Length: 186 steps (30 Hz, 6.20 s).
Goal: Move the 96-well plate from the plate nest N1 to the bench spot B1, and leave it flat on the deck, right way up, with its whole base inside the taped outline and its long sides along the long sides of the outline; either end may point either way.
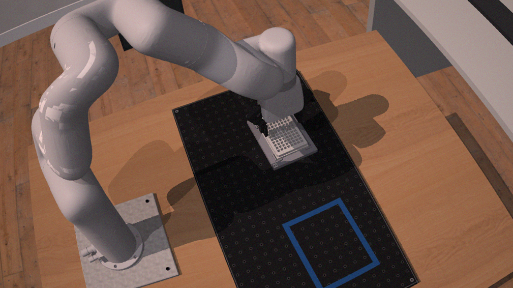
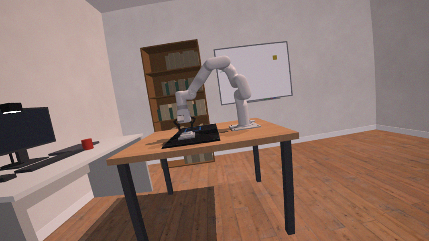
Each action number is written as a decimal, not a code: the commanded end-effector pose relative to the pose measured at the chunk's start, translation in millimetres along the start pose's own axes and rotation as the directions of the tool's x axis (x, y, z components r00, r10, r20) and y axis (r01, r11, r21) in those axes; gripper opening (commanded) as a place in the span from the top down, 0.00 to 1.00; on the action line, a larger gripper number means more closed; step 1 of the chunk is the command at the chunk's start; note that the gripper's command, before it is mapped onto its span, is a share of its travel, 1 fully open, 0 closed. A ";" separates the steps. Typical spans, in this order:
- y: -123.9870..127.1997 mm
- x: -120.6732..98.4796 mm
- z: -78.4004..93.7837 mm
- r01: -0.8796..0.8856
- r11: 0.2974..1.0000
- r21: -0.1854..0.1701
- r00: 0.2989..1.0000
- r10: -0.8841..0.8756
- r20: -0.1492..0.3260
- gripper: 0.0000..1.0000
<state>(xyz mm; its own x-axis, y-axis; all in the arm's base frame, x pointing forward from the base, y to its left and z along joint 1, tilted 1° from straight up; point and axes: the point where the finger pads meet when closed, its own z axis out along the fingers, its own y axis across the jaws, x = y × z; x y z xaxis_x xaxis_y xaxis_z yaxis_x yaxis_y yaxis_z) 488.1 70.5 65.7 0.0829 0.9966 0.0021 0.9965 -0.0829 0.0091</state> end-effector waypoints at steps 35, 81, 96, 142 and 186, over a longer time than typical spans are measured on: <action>1.5 0.3 19.5 0.000 1.000 -0.004 1.000 0.000 -0.001 0.00; 1.4 0.3 26.3 0.000 1.000 -0.004 1.000 0.000 -0.001 1.00; 1.5 0.3 26.2 0.000 1.000 -0.004 1.000 0.000 -0.001 1.00; 1.5 0.3 12.2 0.000 1.000 -0.004 1.000 0.000 -0.001 1.00; 1.3 0.3 -35.6 0.000 1.000 -0.004 1.000 0.000 -0.001 1.00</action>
<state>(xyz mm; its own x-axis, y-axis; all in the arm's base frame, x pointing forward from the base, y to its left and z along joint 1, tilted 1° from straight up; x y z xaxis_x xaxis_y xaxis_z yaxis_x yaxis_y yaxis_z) 487.9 70.5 95.8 0.0829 0.9966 0.0021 0.9965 -0.0829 0.0094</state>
